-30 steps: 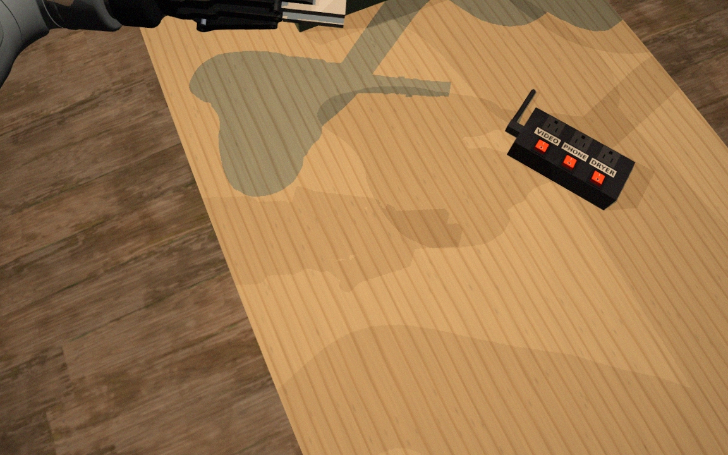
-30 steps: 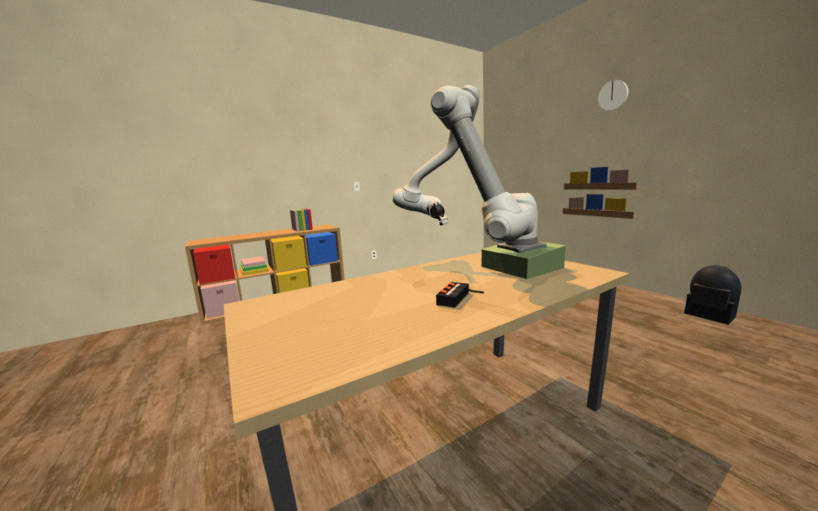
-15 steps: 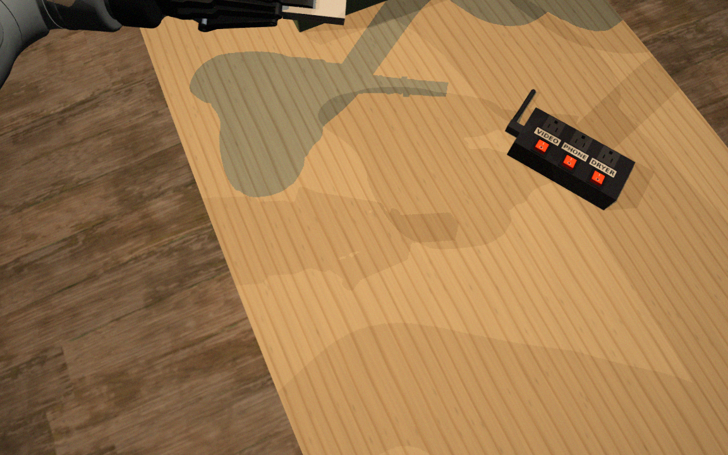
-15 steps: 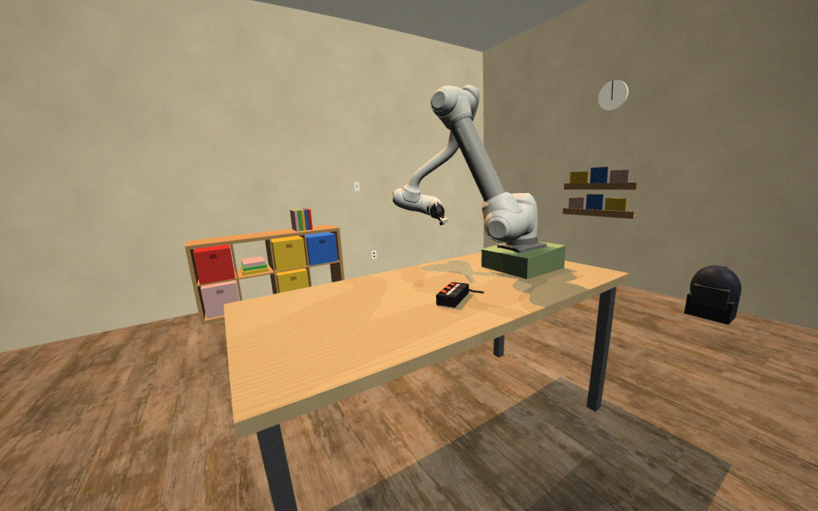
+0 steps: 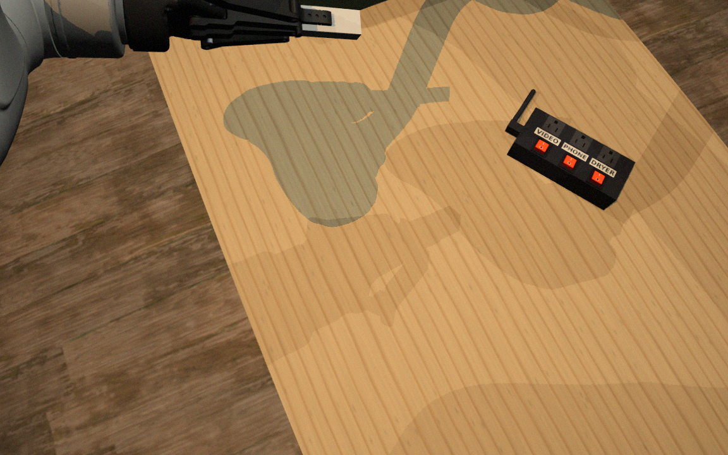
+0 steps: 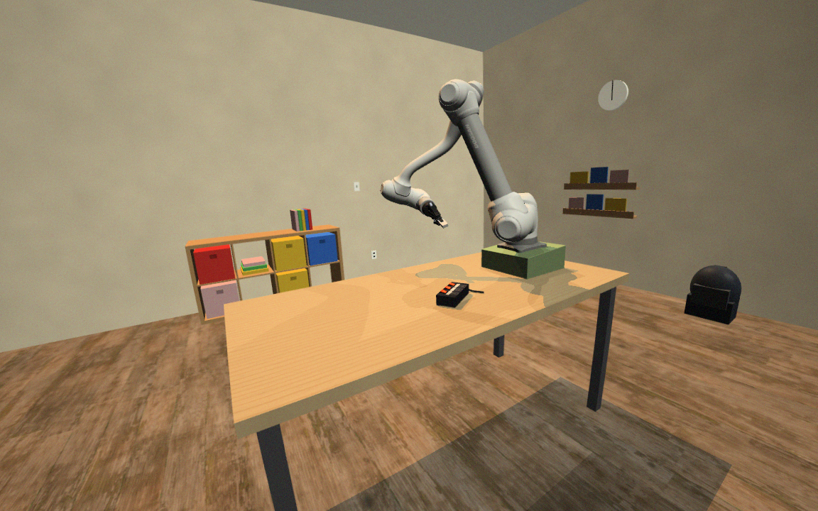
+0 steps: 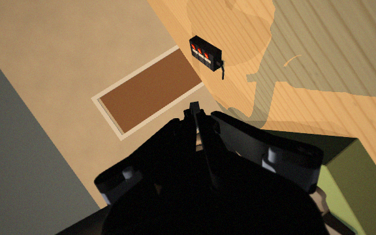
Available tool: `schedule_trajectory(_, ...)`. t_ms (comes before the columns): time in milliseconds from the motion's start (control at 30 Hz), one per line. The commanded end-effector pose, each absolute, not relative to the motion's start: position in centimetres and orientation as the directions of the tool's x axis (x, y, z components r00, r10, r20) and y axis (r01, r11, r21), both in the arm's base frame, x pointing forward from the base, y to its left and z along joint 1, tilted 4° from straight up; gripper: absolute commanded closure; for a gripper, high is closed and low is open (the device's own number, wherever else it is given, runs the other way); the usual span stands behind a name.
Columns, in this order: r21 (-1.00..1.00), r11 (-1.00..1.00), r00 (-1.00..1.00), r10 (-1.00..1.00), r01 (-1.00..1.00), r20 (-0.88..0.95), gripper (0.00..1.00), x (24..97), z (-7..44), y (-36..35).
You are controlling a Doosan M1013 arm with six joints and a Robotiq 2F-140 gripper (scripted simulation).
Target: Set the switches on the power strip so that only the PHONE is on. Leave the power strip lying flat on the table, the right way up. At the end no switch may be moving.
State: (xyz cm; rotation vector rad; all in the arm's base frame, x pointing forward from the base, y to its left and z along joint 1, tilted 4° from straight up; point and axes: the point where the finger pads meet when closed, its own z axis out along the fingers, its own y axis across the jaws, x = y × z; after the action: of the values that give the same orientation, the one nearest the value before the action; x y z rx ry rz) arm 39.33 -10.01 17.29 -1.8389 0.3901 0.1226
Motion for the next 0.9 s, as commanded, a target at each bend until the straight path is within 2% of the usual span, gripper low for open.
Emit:
schedule_trajectory(0,-0.809,-0.473,0.934,-0.104,-0.348,-0.341,1.0,41.2,16.4,-9.3)
schedule_trajectory(67,-0.759,-0.558,0.934,-0.085,-0.334,-0.348,1.0,42.8,16.4,-9.1)
schedule_trajectory(133,-0.759,-0.558,0.934,-0.085,-0.334,-0.348,1.0,42.8,16.4,-9.1)
schedule_trajectory(200,-0.652,-0.698,0.931,-0.056,-0.295,-0.361,1.0,45.0,16.8,-8.9)
schedule_trajectory(433,-0.41,-0.895,0.948,-0.041,-0.175,-0.315,1.0,51.3,19.6,-7.8)
schedule_trajectory(633,-0.204,-0.976,0.978,-0.032,-0.075,-0.205,1.0,57.6,24.1,-5.4)
schedule_trajectory(700,-0.204,-0.976,0.978,-0.032,-0.075,-0.205,1.0,57.6,24.1,-5.4)
schedule_trajectory(800,-0.078,-0.997,0.995,-0.017,-0.024,-0.094,1.0,61.7,28.2,-2.8)
schedule_trajectory(867,-0.078,-0.997,0.995,-0.017,-0.024,-0.094,1.0,62.0,28.5,-2.6)
